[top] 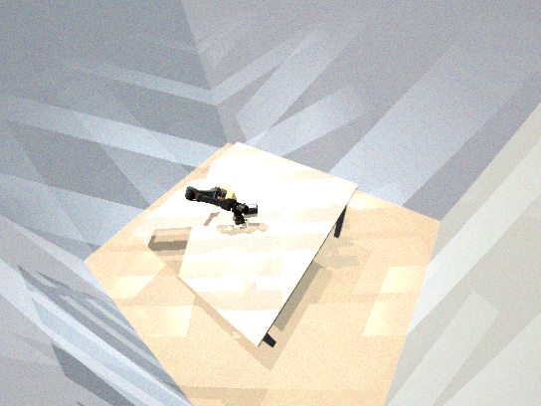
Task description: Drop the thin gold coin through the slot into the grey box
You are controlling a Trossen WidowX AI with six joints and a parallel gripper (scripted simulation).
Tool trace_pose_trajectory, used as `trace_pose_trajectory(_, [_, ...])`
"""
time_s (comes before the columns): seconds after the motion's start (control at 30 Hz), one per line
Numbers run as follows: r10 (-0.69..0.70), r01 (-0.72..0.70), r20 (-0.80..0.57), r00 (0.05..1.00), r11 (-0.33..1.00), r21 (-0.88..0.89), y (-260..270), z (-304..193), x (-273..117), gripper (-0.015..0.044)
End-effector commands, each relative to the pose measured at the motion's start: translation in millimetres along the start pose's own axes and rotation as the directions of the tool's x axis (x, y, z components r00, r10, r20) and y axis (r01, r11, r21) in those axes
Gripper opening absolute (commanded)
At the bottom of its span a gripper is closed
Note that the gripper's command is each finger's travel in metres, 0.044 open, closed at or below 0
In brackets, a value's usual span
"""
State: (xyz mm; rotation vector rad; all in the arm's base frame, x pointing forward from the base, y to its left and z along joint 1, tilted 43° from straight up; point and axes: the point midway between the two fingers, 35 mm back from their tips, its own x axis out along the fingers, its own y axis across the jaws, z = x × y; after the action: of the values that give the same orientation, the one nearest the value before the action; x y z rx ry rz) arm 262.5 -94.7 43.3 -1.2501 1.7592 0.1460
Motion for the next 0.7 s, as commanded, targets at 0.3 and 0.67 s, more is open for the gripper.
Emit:
trace_pose_trajectory(0.3, [-0.024, 0.024, 0.001, 1.0, 0.999, 0.02, 1, 3, -14, 0.0])
trace_pose_trajectory(0.67, [-0.014, 0.014, 0.005, 1.0, 1.0, 0.011, -1, 5, -40, 0.0])
